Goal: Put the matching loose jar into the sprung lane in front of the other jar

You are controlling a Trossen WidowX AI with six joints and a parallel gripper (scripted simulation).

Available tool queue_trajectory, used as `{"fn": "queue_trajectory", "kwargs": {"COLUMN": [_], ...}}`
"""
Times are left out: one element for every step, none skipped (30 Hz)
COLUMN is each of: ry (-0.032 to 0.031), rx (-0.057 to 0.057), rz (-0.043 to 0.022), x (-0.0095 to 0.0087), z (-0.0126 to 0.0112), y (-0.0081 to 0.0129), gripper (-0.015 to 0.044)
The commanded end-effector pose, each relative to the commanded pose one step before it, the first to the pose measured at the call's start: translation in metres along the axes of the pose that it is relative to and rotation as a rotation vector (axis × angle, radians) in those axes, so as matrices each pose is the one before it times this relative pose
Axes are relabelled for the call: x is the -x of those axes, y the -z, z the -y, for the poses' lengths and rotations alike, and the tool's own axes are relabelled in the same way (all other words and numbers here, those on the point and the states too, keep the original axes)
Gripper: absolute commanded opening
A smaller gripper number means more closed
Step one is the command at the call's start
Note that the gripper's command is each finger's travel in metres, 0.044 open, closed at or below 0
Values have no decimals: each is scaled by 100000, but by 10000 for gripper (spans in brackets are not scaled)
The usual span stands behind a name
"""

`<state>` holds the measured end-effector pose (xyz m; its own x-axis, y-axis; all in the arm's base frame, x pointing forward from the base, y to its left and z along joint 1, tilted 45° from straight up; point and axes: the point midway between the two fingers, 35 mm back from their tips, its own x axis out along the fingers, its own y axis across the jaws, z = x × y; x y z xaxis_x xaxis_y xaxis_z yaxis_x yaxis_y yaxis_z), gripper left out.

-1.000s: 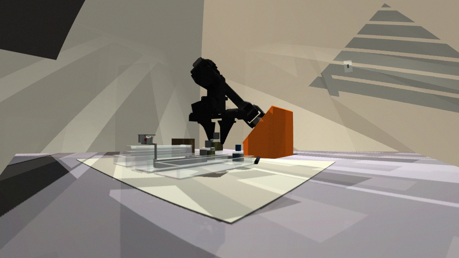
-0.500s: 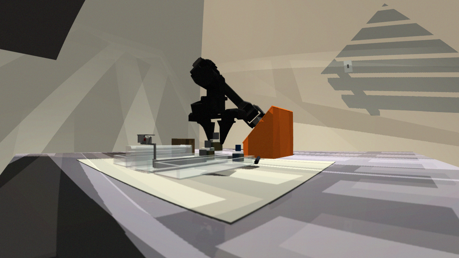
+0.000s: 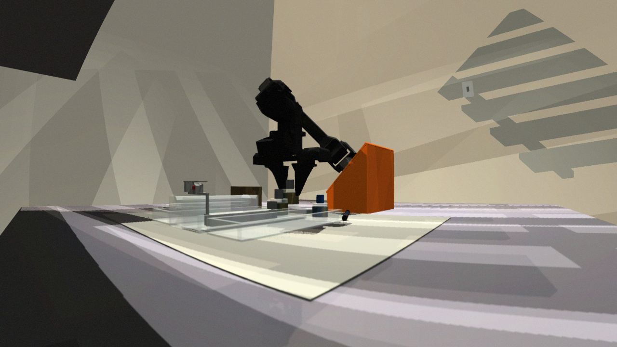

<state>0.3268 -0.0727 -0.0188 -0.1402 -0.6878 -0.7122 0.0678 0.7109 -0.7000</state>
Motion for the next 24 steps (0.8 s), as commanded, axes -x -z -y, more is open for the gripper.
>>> {"fn": "queue_trajectory", "kwargs": {"ry": [585, 1, 1, 2, 2, 2, 2, 2, 2, 2, 2, 2, 2, 2, 2, 2, 2, 2, 2, 3, 3, 3, 3, 3], "rx": [-980, 0, 0, 0, 0, 0, 0, 0, 0, 0, 0, 0, 0, 0, 0, 0, 0, 0, 0, 0, 0, 0, 0, 0], "rz": [1324, 0, 0, 0, 0, 0, 0, 0, 0, 0, 0, 0, 0, 0, 0, 0, 0, 0, 0, 0, 0, 0, -1, -1], "x": [-217, -39, -39, -39, -39, -39, -39, -39, -39, -38, -38, -38, -38, -38, -38, -38, -38, -38, -38, -38, -38, -38, -38, -38], "z": [150, 2, 2, 2, 2, 2, 2, 2, 2, 5, 5, 5, 5, 5, 5, 6, 6, 6, 6, 6, 6, 6, 6, 6], "y": [-413, 1, 1, 1, 1, 6, 6, 6, 6, 6, 6, 6, 6, 6, 6, 6, 6, 6, 6, 6, 6, 6, 6, 6], "gripper": [0, 0, 0, 0, 0, 0, 0, 0, 0, 0, 0, 0, 0, 0, 0, 0, 0, 0, 0, 0, 0, 0, 0, 0]}}
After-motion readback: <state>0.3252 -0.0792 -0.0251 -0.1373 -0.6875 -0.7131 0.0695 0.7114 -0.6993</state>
